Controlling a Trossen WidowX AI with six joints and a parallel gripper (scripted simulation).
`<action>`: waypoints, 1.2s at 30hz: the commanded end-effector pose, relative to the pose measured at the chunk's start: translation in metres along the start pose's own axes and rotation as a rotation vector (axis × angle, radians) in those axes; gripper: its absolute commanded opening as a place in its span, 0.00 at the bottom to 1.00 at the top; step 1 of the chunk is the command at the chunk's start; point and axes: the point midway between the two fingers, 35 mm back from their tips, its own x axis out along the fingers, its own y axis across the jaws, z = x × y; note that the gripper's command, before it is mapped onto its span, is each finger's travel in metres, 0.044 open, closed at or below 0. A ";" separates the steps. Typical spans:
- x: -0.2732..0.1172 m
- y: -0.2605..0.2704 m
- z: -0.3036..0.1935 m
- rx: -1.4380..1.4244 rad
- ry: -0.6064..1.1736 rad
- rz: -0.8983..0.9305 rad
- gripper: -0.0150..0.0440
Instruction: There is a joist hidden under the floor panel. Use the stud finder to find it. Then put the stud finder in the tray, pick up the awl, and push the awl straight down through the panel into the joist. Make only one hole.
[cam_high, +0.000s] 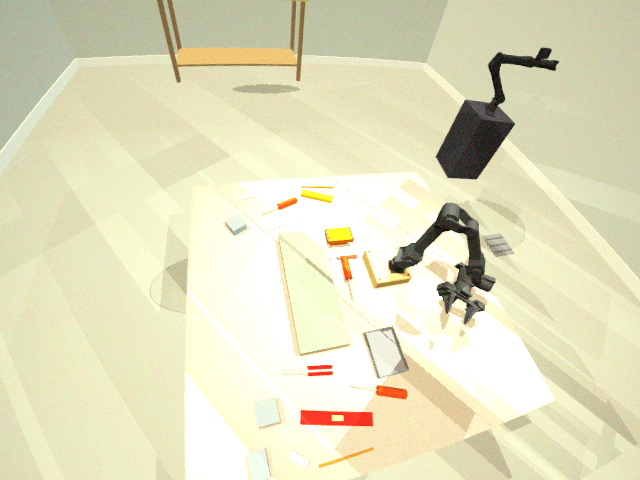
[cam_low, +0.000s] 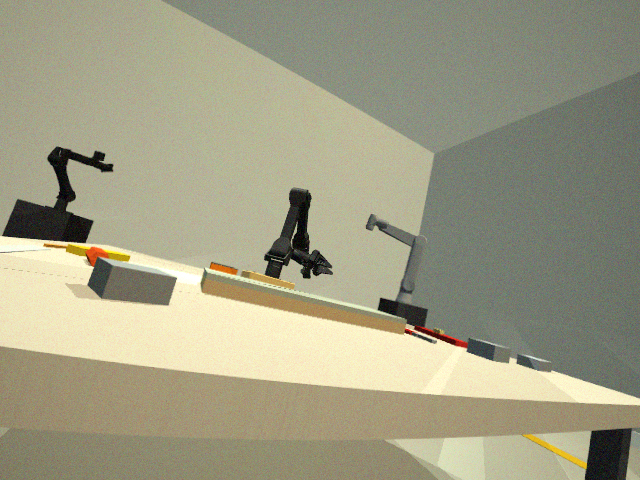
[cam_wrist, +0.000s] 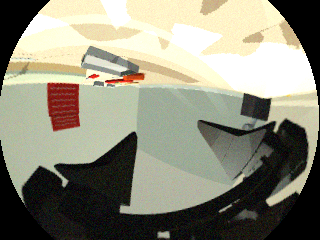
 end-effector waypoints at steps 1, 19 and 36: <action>0.001 0.001 0.001 0.007 -0.005 0.002 0.98; 0.131 0.153 0.044 0.590 -0.398 0.740 1.00; 0.120 0.336 0.105 1.301 -0.387 1.544 1.00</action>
